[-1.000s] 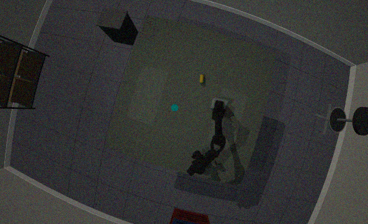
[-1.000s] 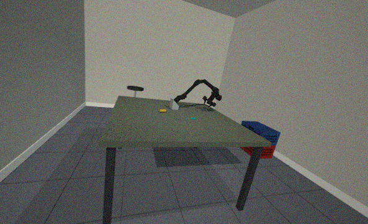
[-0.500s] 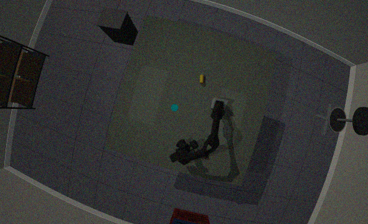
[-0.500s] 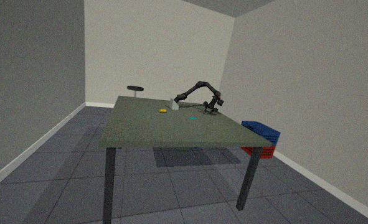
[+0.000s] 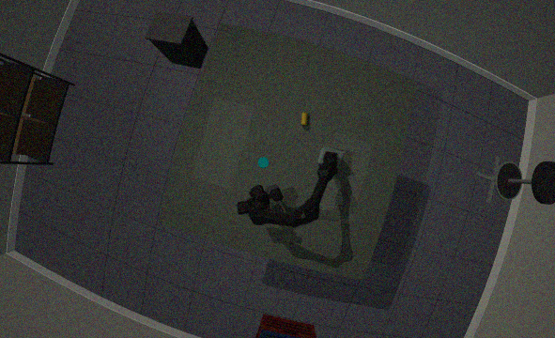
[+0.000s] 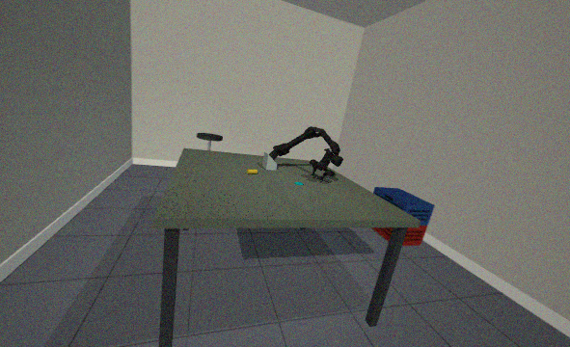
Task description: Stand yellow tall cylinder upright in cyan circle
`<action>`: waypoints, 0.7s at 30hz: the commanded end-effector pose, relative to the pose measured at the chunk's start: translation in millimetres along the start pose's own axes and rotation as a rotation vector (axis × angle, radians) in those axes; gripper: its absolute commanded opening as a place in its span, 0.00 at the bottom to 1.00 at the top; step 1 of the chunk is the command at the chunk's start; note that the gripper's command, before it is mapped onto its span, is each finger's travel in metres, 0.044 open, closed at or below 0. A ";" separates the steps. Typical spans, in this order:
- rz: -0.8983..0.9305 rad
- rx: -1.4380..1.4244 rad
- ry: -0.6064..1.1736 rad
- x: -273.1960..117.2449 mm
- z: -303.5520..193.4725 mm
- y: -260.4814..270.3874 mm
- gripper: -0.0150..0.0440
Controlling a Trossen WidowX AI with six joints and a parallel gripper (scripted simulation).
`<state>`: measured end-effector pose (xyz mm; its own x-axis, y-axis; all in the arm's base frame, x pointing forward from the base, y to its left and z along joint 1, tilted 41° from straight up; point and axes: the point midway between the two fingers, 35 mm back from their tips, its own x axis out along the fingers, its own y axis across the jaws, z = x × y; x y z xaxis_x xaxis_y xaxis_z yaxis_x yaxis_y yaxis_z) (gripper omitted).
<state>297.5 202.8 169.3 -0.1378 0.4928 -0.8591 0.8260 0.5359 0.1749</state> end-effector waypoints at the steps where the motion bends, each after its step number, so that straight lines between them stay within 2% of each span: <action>1: -0.003 0.043 -0.023 -0.5 48.2 -6.4 0.78; 11: 0.010 0.145 -0.049 -10.0 149.2 -39.4 0.78; 21: 0.028 0.243 -0.048 -17.8 233.5 -99.3 0.78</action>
<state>352.1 11.0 72.6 -0.0847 0.4667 -0.8803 0.9271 0.3607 0.1020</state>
